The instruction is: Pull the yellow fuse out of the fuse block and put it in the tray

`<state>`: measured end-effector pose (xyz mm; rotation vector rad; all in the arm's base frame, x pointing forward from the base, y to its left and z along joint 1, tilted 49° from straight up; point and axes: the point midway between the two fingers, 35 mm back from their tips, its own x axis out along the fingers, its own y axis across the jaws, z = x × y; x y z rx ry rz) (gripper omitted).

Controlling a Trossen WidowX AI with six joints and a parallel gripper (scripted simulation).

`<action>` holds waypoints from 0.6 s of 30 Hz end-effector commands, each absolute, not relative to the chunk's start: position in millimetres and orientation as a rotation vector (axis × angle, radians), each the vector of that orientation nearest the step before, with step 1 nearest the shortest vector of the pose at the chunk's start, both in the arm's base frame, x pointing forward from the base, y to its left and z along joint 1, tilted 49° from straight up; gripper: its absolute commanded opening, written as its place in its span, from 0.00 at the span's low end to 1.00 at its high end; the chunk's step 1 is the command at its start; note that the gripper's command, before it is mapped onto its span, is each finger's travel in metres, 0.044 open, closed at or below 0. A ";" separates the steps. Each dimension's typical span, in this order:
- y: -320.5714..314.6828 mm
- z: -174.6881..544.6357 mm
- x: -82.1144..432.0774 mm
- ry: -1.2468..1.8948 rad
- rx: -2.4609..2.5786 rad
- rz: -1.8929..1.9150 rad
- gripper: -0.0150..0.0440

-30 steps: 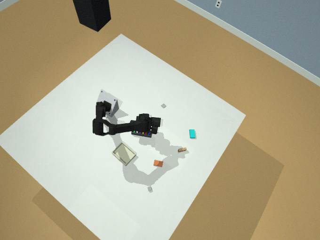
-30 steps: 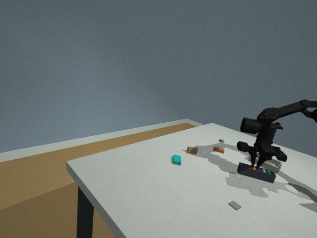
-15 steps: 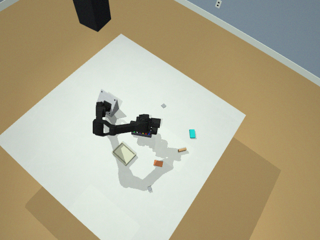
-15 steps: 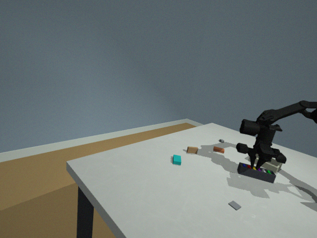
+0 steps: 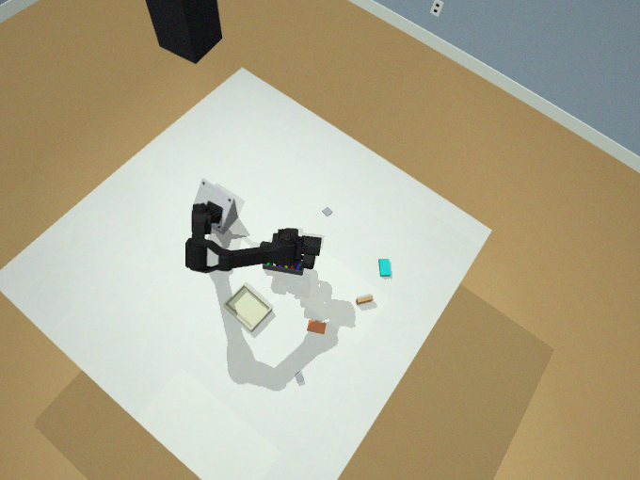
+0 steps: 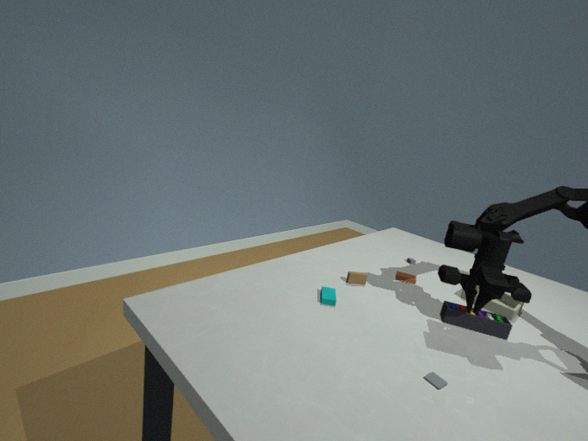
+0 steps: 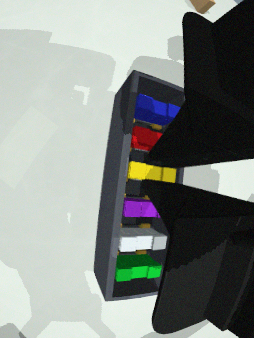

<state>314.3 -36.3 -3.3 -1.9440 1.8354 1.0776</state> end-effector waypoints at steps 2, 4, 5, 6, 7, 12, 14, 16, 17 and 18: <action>-34.8 -2.1 314.8 1.834 -1.944 1.077 0.25; -34.1 -1.4 315.0 1.834 -1.945 1.077 0.25; -33.7 -1.1 315.0 1.834 -1.945 1.077 0.25; -33.3 -0.8 315.1 1.834 -1.945 1.077 0.25; -33.0 -0.5 315.1 1.834 -1.945 1.077 0.25; -31.1 1.0 315.4 1.834 -1.945 1.078 0.25; -30.4 1.6 315.5 1.834 -1.945 1.078 0.25; -29.6 2.3 315.6 1.834 -1.945 1.078 0.25; -29.3 2.6 315.6 1.834 -1.946 1.078 0.25; -28.9 2.9 315.7 1.834 -1.946 1.079 0.25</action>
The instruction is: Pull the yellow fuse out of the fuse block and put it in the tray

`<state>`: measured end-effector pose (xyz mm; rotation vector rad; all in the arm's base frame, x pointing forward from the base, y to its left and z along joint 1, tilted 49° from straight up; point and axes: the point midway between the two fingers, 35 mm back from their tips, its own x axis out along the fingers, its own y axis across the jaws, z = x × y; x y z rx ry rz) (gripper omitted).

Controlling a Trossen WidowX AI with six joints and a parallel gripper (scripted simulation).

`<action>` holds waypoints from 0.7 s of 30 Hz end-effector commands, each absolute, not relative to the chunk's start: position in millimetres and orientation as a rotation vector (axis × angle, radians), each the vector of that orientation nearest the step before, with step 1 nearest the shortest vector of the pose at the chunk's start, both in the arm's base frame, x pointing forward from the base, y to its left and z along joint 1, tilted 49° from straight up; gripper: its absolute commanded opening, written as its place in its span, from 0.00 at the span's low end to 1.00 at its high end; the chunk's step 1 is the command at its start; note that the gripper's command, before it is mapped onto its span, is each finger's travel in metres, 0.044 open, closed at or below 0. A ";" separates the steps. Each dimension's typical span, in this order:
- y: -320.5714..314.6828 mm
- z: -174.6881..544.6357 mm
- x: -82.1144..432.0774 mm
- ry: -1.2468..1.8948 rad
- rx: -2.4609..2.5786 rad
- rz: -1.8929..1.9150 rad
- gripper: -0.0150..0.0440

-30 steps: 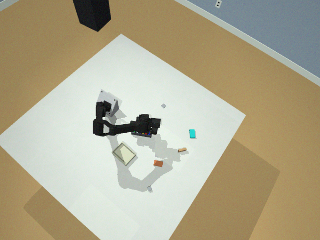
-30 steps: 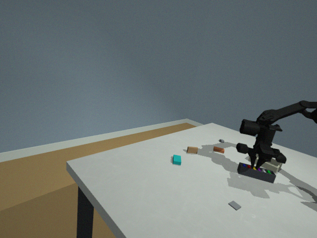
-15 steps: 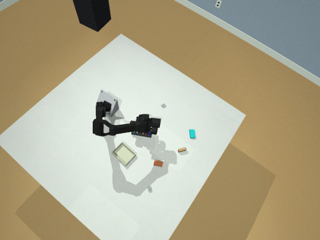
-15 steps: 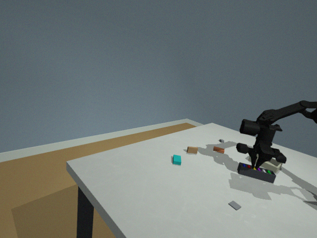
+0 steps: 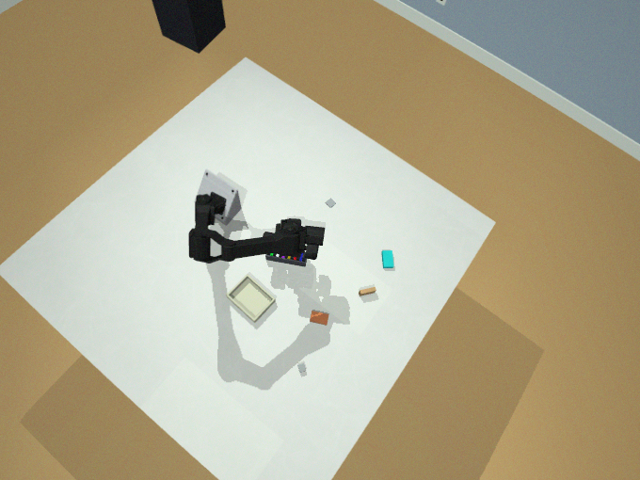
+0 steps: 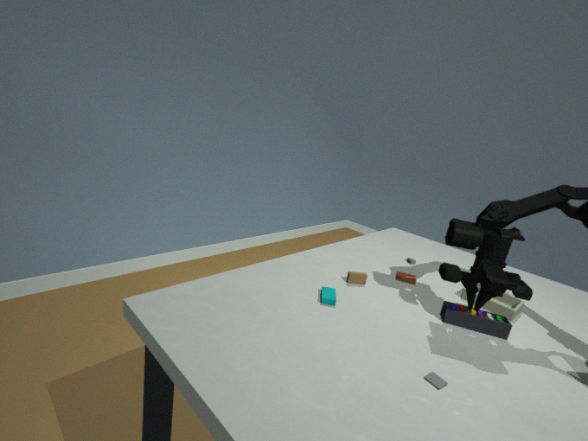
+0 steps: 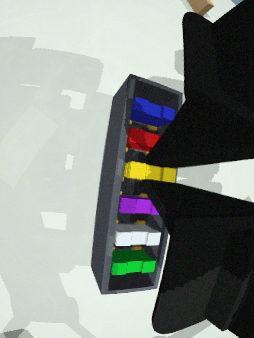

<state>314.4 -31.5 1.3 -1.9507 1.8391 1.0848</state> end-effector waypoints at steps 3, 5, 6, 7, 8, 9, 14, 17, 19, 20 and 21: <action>-27.8 3.8 315.8 1.834 -1.946 1.079 0.25; -27.0 4.5 315.9 1.834 -1.946 1.079 0.25; -26.7 4.8 316.0 1.834 -1.946 1.079 0.25; -26.3 5.1 316.0 1.834 -1.946 1.079 0.25; -25.9 5.4 316.0 1.834 -1.946 1.079 0.25; -25.5 5.7 316.1 1.834 -1.946 1.080 0.25; -23.7 7.3 316.3 1.834 -1.947 1.080 0.25; -22.6 8.3 316.4 1.834 -1.947 1.080 0.25; -21.8 8.9 316.4 1.834 -1.947 1.081 0.25; -21.5 9.2 316.5 1.834 -1.947 1.081 0.25; -21.1 9.6 316.5 1.834 -1.947 1.081 0.25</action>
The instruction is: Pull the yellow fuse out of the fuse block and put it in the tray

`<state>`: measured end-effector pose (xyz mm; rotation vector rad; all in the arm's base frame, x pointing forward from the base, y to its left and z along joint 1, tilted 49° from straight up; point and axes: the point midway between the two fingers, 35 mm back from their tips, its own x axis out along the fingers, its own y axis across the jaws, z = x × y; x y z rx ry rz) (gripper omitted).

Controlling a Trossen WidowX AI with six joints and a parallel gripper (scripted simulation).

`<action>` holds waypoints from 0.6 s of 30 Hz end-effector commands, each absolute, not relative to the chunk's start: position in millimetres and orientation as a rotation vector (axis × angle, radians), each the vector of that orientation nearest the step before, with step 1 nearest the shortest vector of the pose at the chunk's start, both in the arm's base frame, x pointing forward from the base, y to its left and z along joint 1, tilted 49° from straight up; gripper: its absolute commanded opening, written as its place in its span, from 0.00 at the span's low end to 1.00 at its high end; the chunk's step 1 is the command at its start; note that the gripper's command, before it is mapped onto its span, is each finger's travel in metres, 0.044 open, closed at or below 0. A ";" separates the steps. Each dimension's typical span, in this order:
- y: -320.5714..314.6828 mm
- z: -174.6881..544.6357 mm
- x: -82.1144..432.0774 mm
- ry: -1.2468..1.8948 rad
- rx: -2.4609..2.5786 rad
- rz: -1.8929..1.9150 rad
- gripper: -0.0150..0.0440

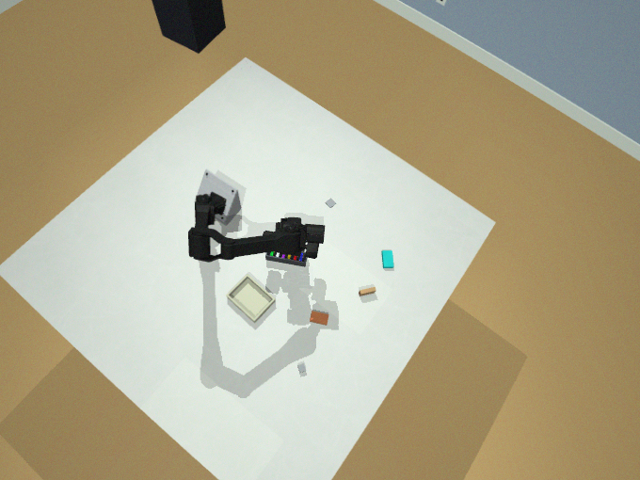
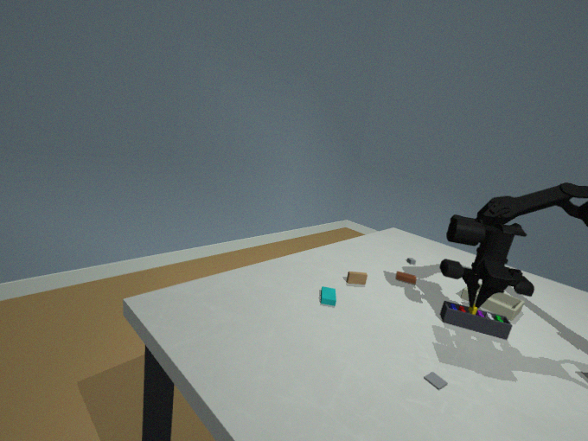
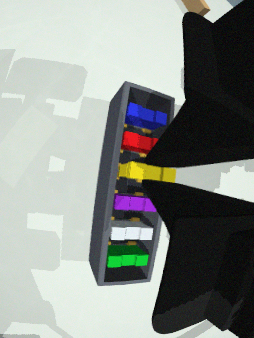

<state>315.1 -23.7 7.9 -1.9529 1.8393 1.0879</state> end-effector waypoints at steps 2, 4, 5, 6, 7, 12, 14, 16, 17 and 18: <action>-20.4 10.2 316.5 1.834 -1.947 1.081 0.25; -19.6 10.9 316.6 1.834 -1.948 1.081 0.25; -19.2 11.2 316.6 1.834 -1.948 1.081 0.25; -18.9 11.5 316.6 1.834 -1.948 1.081 0.25; -18.5 11.8 316.7 1.834 -1.948 1.081 0.25; -16.7 13.5 316.8 1.834 -1.948 1.082 0.25; -15.9 14.1 316.8 1.834 -1.948 1.082 0.25; -15.2 14.8 316.8 1.835 -1.949 1.082 0.25; -14.8 15.1 316.9 1.835 -1.949 1.082 0.25; -14.4 15.4 316.9 1.835 -1.949 1.082 0.25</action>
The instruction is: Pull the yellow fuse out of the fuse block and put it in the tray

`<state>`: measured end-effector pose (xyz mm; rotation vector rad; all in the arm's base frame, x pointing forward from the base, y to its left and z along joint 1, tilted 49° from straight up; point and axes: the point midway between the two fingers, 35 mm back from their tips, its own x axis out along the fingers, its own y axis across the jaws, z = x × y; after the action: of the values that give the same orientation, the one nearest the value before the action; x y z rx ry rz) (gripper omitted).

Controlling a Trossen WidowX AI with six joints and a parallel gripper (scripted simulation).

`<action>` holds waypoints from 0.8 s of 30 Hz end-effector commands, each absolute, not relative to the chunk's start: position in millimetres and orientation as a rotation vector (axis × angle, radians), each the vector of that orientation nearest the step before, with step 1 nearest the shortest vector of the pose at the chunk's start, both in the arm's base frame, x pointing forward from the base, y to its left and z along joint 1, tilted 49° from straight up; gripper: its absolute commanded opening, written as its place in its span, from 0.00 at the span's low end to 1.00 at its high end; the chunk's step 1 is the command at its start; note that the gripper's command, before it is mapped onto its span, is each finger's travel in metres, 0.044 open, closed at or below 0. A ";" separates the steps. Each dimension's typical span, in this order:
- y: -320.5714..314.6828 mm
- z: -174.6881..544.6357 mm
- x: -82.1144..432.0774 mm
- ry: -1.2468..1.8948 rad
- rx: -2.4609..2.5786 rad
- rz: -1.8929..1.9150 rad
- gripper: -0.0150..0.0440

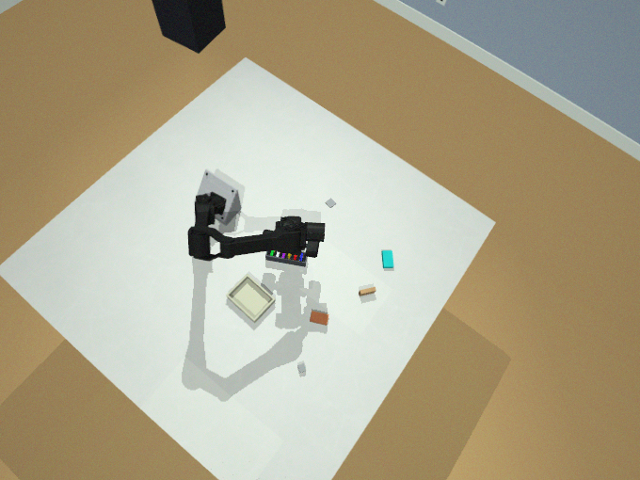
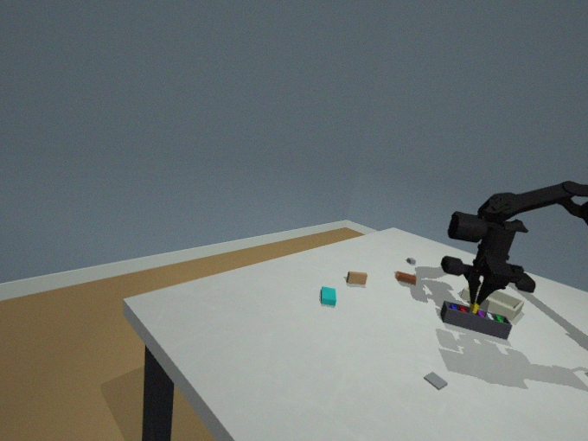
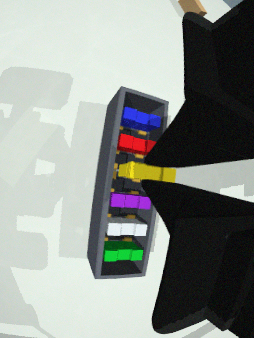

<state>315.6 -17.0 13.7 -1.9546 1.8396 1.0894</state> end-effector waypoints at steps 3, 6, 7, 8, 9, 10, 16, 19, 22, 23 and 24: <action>-13.3 16.4 316.9 1.835 -1.949 1.082 0.25; -12.2 17.4 317.0 1.835 -1.949 1.083 0.25; -11.9 17.8 317.0 1.835 -1.949 1.083 0.25; -11.5 18.1 317.0 1.835 -1.950 1.083 0.25; -11.1 18.4 317.0 1.835 -1.950 1.083 0.25; -10.8 18.8 317.0 1.835 -1.950 1.083 0.25; -8.5 20.8 317.0 1.835 -1.950 1.083 0.25; -7.4 21.8 317.0 1.836 -1.951 1.083 0.25; -6.3 22.8 317.1 1.836 -1.951 1.084 0.25; -5.3 23.7 317.3 1.835 -1.951 1.084 0.25; -4.0 24.7 317.4 1.835 -1.951 1.084 0.25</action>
<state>315.8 -8.2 21.9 -1.9560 1.8417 1.0915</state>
